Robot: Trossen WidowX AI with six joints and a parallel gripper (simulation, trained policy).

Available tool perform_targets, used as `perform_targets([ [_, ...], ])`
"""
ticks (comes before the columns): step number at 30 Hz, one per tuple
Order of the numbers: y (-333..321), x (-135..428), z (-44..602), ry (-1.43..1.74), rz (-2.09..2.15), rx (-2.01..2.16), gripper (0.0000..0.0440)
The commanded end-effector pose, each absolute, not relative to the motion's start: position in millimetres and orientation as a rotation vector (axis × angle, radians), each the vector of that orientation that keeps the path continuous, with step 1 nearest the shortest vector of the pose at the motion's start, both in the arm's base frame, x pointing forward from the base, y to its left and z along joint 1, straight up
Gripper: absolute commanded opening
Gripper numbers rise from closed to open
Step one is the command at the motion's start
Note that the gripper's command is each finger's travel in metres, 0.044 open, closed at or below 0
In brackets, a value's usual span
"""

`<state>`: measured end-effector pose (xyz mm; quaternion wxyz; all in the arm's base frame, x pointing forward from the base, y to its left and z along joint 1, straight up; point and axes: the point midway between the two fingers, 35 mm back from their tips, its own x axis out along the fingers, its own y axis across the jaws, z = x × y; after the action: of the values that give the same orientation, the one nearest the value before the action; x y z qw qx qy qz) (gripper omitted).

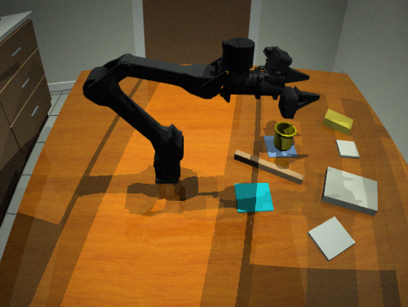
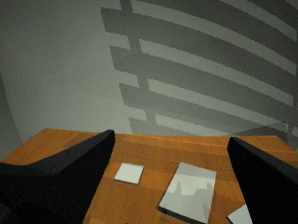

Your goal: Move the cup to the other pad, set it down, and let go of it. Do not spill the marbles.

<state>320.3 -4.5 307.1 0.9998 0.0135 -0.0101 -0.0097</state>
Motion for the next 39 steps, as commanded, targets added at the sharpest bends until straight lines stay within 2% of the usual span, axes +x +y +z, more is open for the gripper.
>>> perform_targets([
  [1,-3.4,320.9,307.9,-0.020,-0.015,0.026,0.0374],
  [13,6.4,330.6,319.3,0.028,0.015,0.047,0.0069],
  [16,9.6,334.5,320.5,0.055,0.024,0.067,0.0067],
  [22,17.6,341.9,324.6,0.106,0.044,0.120,0.0120],
  [39,41.3,360.1,328.5,0.291,0.075,0.289,0.0129],
])
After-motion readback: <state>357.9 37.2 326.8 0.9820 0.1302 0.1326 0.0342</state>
